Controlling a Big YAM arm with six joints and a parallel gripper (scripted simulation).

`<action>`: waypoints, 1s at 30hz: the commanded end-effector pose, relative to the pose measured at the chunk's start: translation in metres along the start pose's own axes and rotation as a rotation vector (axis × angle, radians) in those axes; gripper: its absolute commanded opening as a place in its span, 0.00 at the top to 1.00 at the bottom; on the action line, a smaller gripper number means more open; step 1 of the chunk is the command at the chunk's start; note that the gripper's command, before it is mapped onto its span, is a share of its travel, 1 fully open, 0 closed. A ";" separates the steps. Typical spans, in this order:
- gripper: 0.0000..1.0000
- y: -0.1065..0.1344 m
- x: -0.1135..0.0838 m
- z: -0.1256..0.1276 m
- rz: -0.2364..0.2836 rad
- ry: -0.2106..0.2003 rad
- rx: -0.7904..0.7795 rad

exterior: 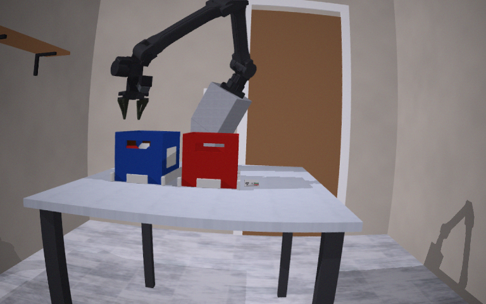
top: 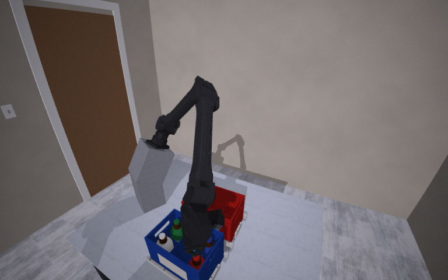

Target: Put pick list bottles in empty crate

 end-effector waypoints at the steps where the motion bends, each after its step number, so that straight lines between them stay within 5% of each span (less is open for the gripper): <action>1: 0.39 -0.009 0.020 -0.011 0.000 0.003 -0.015; 30: 0.39 -0.009 0.054 -0.010 -0.001 0.004 -0.016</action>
Point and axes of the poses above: the point where the finger pads meet when closed, its own x axis out along the fingers, its own z axis across the jaws, y = z × x, the point moved 5 cm from there along -x, back along the fingers, and after that the axes turned 9 degrees about -x, right-handed, at the moved point
